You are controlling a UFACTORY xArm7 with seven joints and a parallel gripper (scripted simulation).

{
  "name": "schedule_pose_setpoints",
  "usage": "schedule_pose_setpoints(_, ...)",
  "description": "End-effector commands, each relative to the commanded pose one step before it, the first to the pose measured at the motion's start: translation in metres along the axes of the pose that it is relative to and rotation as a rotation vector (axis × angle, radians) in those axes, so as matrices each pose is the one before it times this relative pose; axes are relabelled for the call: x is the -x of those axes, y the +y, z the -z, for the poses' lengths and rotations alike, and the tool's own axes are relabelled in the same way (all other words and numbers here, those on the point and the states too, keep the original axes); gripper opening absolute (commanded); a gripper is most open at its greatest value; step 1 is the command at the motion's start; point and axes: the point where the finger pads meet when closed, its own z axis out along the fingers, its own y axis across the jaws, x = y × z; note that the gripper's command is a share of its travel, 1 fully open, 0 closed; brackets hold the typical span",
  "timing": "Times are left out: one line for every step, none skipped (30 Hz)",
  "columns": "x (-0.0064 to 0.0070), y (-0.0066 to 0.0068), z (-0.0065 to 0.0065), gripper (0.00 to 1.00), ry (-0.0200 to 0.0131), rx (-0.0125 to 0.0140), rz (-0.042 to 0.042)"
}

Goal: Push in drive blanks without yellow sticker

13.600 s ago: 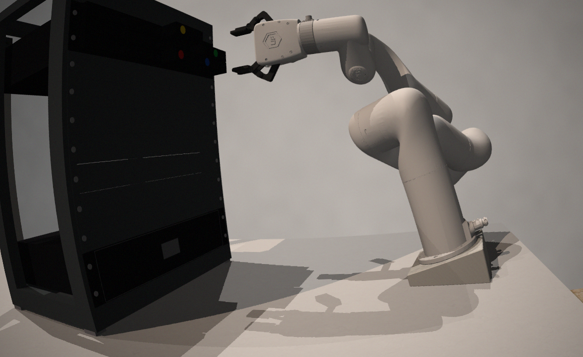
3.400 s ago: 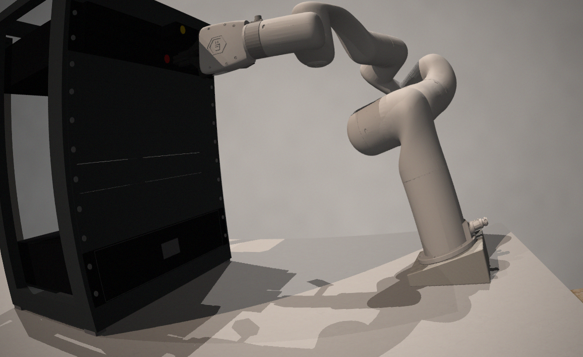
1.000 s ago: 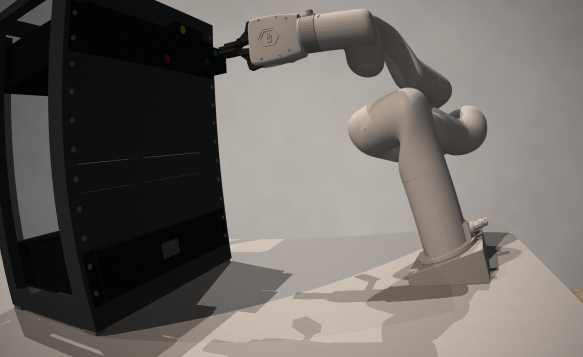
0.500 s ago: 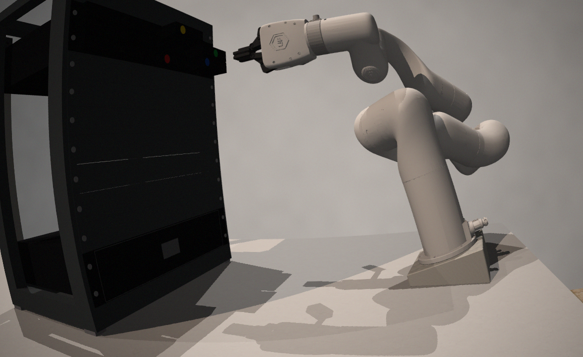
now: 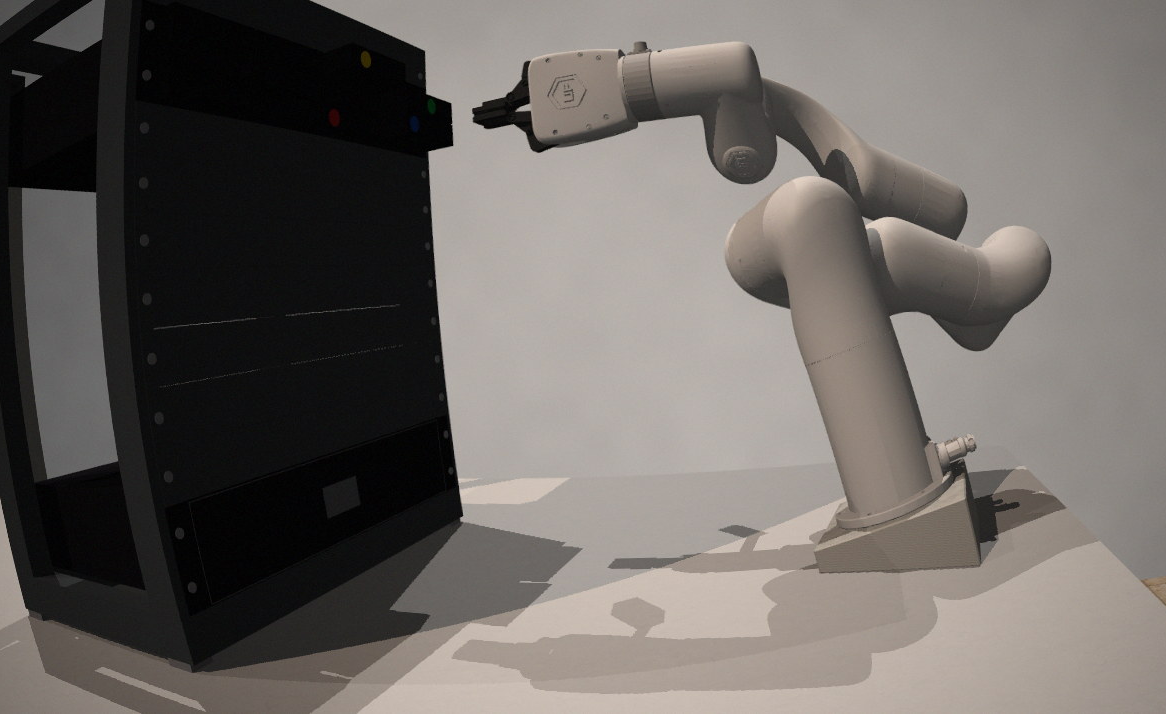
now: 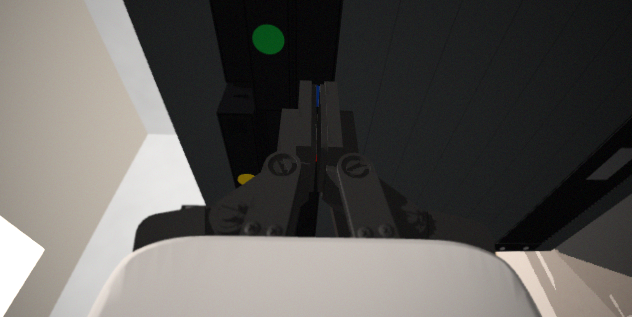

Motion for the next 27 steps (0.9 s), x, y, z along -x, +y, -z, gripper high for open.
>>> schedule_pose_setpoints(-0.0005, -0.00072, -0.0084, 0.0, -0.00664, -0.00782, 0.0018)
schedule_pose_setpoints(0.0, -0.00001, -0.0039, 0.0, 0.0, -0.00002, -0.00001)
schedule_pose_setpoints(0.00001, 0.0, -0.00461, 0.0, -0.00001, 0.00001, 0.0)
schedule_pose_setpoints(-0.00001, -0.00002, -0.00515, 0.0, 0.00001, -0.00009, 0.0)
schedule_pose_setpoints(-0.00001, -0.00001, -0.0055, 0.0, 0.00001, -0.00005, 0.0)
schedule_pose_setpoints(0.00001, 0.00001, -0.00557, 0.0, -0.00002, 0.00006, 0.00001)
schedule_pose_setpoints(0.0, 0.0, -0.00527, 0.0, 0.0, 0.00001, 0.0)
schedule_pose_setpoints(0.0, 0.0, 0.0, 0.0, 0.0, 0.0, 0.0)
schedule_pose_setpoints(0.0, 0.0, 0.0, 0.0, 0.0, 0.0, 0.0)
schedule_pose_setpoints(0.0, -0.00001, -0.00462, 0.0, 0.00001, -0.00002, 0.0)
schedule_pose_setpoints(-0.00002, -0.00001, -0.0037, 0.0, 0.00002, -0.00006, -0.00002)
schedule_pose_setpoints(0.00002, 0.00001, -0.00266, 0.0, -0.00002, 0.00008, 0.00003)
schedule_pose_setpoints(-0.00001, 0.0, -0.00154, 0.0, 0.00001, -0.00004, -0.00001)
schedule_pose_setpoints(-0.00001, 0.0, -0.00063, 0.0, 0.00001, -0.00004, -0.00001)
schedule_pose_setpoints(0.0, 0.0, -0.0001, 0.0, 0.0, -0.00001, 0.0)
schedule_pose_setpoints(0.0, 0.0, 0.0, 0.0, 0.0, 0.0, 0.0)
schedule_pose_setpoints(0.0, 0.0, 0.0, 0.0, 0.0, 0.0, 0.0)
schedule_pose_setpoints(0.0, 0.0, 0.0, 0.0, 0.0, 0.0, 0.0)
schedule_pose_setpoints(0.0, 0.0, 0.0, 0.0, 0.0, 0.0, 0.0)
schedule_pose_setpoints(0.0, 0.0, 0.0, 0.0, 0.0, 0.0, 0.0)
schedule_pose_setpoints(0.0, 0.0, 0.0, 0.0, 0.0, 0.0, 0.0)
schedule_pose_setpoints(0.0, 0.0, 0.0, 0.0, 0.0, 0.0, 0.0)
schedule_pose_setpoints(0.0, 0.0, 0.0, 0.0, 0.0, 0.0, 0.0)
schedule_pose_setpoints(0.0, 0.0, 0.0, 0.0, 0.0, 0.0, 0.0)
schedule_pose_setpoints(0.0, 0.0, 0.0, 0.0, 0.0, 0.0, 0.0)
schedule_pose_setpoints(0.0, 0.0, 0.0, 0.0, 0.0, 0.0, 0.0)
schedule_pose_setpoints(0.0, 0.0, -0.00006, 0.0, 0.0, 0.0, 0.0)
